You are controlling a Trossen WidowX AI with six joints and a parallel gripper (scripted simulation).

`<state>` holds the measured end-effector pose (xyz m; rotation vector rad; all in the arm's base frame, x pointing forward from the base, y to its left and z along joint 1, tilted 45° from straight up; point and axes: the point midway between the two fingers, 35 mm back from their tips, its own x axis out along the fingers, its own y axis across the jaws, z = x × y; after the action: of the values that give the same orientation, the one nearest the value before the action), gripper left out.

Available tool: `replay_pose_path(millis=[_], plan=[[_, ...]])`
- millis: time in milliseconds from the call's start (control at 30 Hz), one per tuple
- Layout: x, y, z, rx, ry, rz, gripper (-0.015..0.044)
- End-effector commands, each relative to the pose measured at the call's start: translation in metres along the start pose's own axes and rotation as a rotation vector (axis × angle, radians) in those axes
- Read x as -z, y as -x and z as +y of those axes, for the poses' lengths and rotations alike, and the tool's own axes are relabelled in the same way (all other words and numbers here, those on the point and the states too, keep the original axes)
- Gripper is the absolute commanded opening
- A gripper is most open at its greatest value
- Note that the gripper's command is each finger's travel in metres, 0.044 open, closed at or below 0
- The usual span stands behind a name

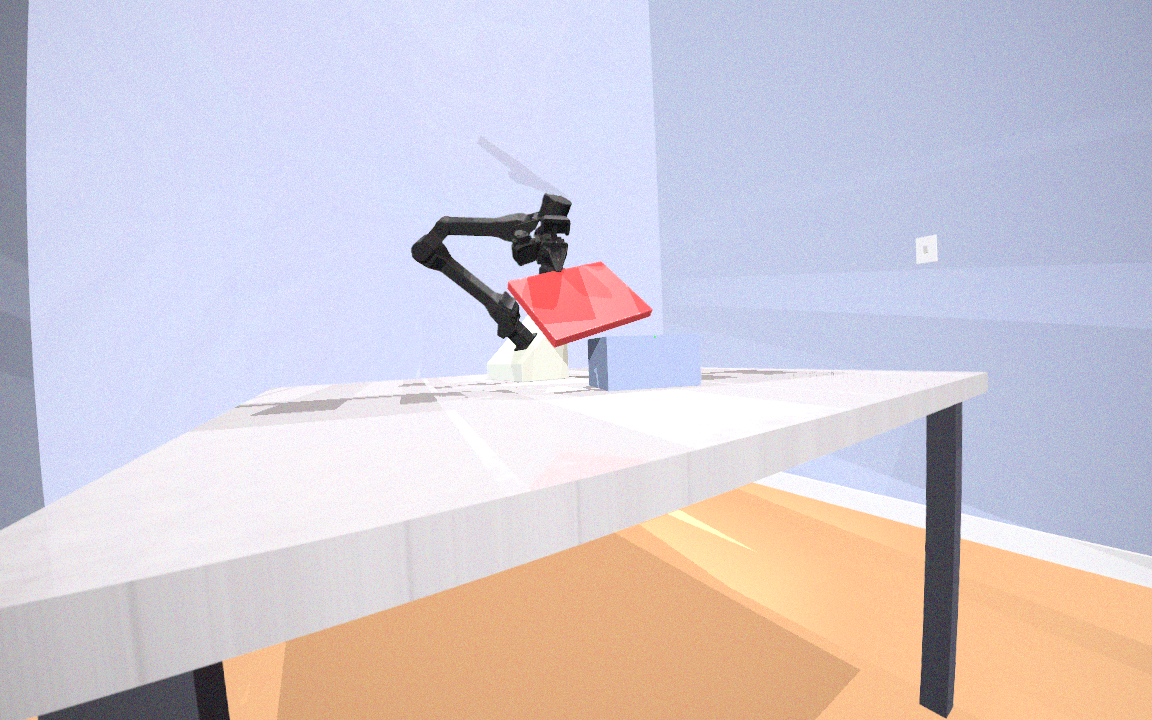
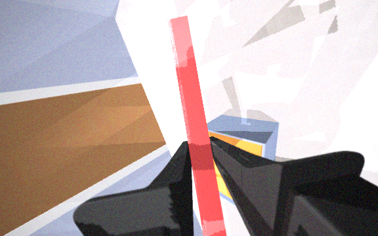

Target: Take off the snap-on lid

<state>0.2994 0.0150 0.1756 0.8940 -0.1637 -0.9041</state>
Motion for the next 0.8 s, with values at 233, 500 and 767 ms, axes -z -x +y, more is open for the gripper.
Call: replay_pose_path(millis=[233, 500, 767], plan=[[-0.025, 0.001, 0.001, -0.004, -0.007, 0.005, 0.0000], [-0.041, 0.001, 0.001, -0.004, -0.006, 0.005, 0.0000], [-0.057, 0.001, 0.001, -0.004, -0.005, 0.005, 0.0000]])
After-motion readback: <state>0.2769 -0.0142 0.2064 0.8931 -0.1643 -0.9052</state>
